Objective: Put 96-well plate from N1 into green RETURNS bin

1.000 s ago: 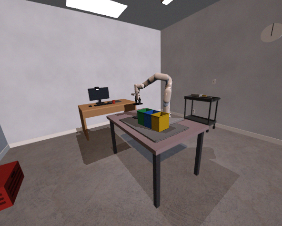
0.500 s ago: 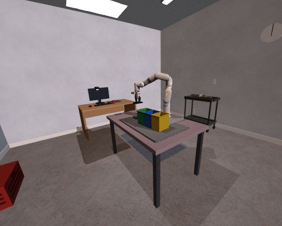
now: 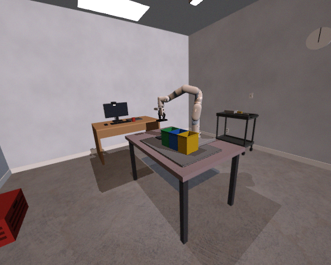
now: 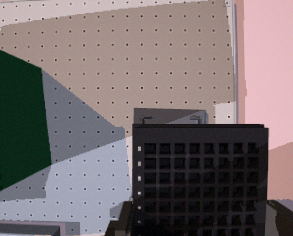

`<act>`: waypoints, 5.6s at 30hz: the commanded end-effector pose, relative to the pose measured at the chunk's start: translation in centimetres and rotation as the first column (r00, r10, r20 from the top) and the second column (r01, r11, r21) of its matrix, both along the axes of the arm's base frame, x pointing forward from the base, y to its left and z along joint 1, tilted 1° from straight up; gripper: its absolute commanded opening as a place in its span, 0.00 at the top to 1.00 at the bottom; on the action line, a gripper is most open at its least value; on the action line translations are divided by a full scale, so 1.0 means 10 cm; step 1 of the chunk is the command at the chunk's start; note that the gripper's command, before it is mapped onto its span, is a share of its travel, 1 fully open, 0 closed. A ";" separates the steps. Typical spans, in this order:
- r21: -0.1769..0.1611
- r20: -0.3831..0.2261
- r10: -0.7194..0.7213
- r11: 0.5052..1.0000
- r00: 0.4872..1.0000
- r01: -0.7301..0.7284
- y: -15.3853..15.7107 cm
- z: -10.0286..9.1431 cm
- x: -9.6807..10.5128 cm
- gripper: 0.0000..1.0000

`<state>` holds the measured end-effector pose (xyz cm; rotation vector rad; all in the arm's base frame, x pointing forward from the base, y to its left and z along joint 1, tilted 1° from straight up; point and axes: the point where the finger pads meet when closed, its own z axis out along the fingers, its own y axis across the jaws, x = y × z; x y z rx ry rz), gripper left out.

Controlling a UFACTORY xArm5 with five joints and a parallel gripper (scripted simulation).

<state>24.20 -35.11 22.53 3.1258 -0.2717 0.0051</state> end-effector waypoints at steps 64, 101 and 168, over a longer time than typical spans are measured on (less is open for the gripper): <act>-0.005 0.010 0.109 0.994 0.994 -0.109 1.82 -0.03 0.77 1.00; -0.002 0.014 0.109 0.994 0.994 -0.109 2.56 -0.05 1.08 1.00; -0.002 0.014 0.109 0.994 0.994 -0.109 2.54 -0.25 1.08 1.00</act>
